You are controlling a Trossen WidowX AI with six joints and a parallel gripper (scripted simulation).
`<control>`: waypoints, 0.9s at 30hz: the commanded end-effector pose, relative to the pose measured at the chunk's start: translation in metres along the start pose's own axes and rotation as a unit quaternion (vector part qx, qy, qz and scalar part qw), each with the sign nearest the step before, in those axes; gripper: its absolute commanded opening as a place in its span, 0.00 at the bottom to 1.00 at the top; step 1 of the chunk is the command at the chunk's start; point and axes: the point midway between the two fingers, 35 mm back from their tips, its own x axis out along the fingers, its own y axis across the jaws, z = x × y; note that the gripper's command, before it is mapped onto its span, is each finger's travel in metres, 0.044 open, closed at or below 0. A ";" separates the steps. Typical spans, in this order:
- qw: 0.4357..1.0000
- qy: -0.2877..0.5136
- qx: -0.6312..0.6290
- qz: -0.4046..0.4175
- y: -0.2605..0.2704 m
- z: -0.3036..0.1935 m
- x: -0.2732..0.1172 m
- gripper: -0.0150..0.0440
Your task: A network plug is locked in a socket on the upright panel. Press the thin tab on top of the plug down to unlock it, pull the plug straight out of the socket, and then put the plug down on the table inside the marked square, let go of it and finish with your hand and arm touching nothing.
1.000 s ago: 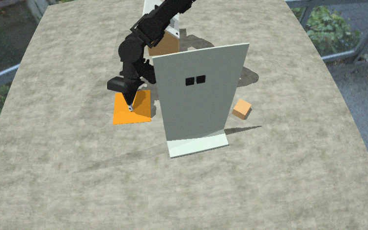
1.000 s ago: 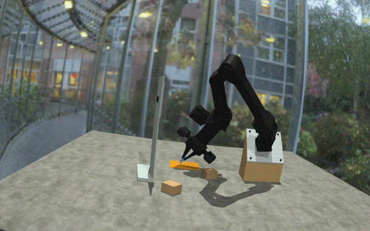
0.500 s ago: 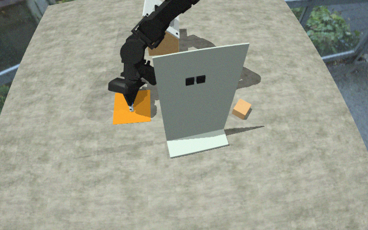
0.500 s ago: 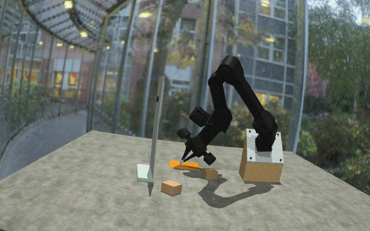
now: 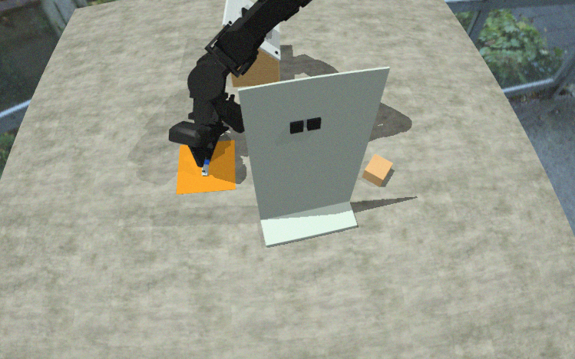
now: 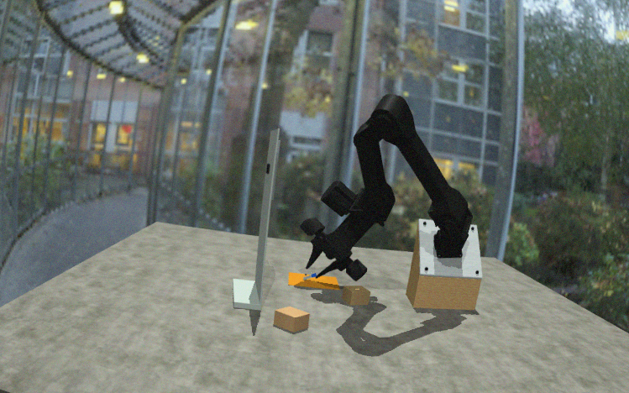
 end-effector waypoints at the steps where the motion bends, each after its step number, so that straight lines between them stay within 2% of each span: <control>1: 1.000 0.000 -0.001 0.000 0.000 0.000 -0.003 0.52; 27: 1.000 0.003 0.001 0.000 -0.002 -0.002 -0.029 0.52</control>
